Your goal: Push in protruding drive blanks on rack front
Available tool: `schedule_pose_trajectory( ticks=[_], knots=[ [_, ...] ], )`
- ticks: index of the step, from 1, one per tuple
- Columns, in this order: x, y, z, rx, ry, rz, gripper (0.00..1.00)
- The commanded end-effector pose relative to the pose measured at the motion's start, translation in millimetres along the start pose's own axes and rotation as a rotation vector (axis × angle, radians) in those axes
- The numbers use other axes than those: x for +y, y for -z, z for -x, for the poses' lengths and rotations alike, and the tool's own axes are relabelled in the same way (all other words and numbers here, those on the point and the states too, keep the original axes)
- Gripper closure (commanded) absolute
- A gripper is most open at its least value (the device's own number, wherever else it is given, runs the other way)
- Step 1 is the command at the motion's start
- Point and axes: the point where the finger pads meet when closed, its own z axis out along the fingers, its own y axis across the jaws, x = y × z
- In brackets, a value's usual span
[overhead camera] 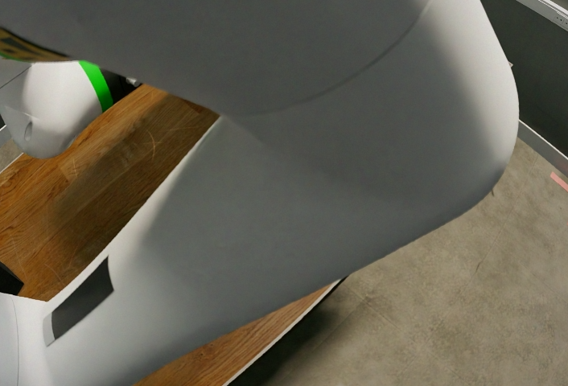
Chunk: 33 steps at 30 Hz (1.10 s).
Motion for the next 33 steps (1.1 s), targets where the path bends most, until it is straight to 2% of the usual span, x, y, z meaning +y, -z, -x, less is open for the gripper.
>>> schedule_pose_trajectory(
  ticks=[1,33],
  knots=[
    [0.8,-0.4,-0.2,0.0,-0.001,0.001,0.9],
    [0.9,-4.5,-0.2,0.0,-0.001,0.001,0.9]
  ],
)
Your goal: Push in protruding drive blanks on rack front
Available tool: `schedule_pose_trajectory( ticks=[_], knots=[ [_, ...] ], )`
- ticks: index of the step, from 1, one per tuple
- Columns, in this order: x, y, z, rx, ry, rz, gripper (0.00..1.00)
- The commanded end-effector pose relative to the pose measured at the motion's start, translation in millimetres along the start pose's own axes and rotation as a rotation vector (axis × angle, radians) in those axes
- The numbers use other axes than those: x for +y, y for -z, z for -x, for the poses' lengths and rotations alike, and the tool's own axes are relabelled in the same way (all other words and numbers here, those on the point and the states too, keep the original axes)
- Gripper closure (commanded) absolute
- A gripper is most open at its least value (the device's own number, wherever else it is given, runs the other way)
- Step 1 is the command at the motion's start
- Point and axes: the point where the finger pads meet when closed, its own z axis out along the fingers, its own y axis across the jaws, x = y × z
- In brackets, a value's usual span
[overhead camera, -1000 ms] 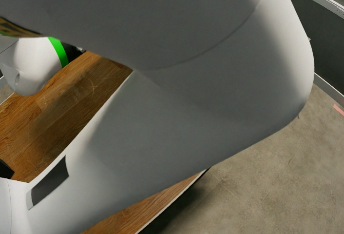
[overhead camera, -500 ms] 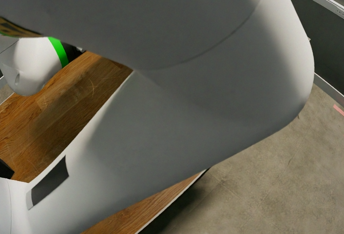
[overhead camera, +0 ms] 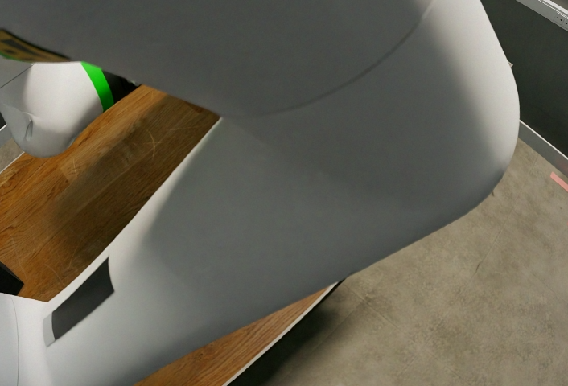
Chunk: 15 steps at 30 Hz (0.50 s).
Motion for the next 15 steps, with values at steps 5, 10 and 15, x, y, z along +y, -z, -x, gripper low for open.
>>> schedule_pose_trajectory(
  ticks=[5,10,15],
  knots=[
    [1.0,-8.9,-0.2,0.0,-0.001,0.001,0.9],
    [1.0,-8.9,-0.2,0.0,-0.001,0.001,0.9],
    [1.0,-9.0,-0.2,0.0,-0.001,0.001,0.9]
  ],
)
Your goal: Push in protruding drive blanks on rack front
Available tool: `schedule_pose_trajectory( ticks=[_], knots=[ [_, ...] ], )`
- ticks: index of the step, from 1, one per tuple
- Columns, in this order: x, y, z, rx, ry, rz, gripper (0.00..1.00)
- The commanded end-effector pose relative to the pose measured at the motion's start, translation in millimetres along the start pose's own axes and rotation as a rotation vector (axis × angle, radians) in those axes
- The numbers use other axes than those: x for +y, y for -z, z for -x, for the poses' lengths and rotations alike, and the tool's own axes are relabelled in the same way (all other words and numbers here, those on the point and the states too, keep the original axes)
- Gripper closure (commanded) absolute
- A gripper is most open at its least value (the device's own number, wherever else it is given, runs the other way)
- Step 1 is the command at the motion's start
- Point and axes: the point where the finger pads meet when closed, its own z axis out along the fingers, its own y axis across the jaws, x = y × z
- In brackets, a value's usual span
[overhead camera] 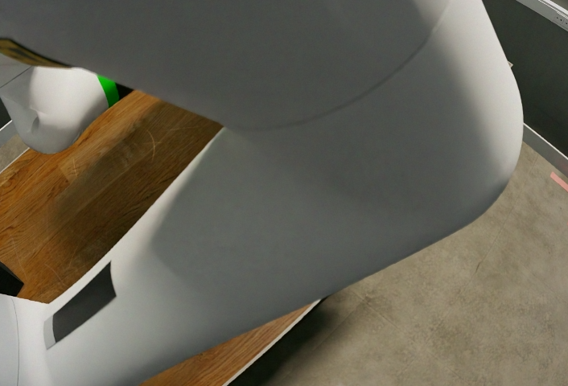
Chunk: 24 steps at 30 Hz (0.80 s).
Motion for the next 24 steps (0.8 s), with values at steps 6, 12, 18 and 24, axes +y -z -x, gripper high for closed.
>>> schedule_pose_trajectory(
  ticks=[6,12,18,24],
  knots=[
    [1,-8,0,0.0,-0.001,0.001,0.9],
    [1,-10,0,0.0,-0.001,0.001,0.9],
    [1,-10,0,0.0,-0.001,0.001,0.9],
    [1,-16,0,0.0,-0.001,0.001,0.9]
  ],
)
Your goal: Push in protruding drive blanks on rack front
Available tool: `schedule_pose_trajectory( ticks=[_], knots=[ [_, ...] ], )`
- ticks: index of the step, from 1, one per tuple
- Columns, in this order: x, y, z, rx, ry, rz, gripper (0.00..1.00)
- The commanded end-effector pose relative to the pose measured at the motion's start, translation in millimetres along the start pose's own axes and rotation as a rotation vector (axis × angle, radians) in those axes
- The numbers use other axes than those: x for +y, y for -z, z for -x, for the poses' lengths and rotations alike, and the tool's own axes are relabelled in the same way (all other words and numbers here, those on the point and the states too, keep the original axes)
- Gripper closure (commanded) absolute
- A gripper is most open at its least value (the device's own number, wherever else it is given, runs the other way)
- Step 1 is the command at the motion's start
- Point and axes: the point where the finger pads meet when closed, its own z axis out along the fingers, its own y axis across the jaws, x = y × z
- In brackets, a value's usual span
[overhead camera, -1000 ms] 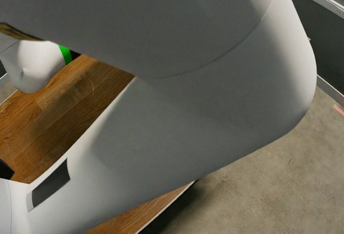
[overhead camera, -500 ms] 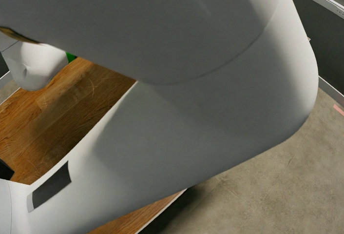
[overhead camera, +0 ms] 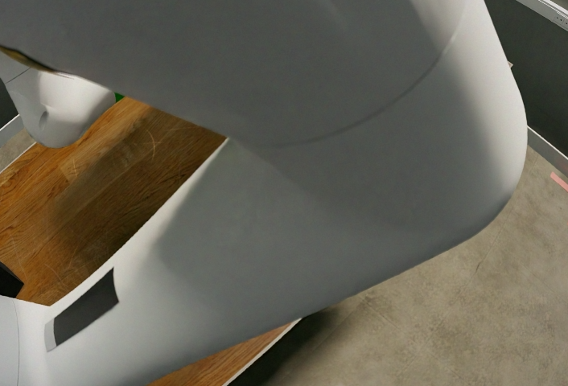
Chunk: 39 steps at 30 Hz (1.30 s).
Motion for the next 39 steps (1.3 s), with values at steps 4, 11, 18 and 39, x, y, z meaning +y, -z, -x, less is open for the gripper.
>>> schedule_pose_trajectory(
  ticks=[4,11,18,39],
  knots=[
    [1.0,-7.9,-0.1,0.0,-0.001,0.001,0.9],
    [1.0,-8.0,-0.1,0.0,-0.001,0.001,0.9],
    [1.0,-9.8,-0.1,0.0,-0.001,0.001,0.9],
    [1.0,-13.9,-0.1,0.0,-0.001,0.001,0.9]
  ],
)
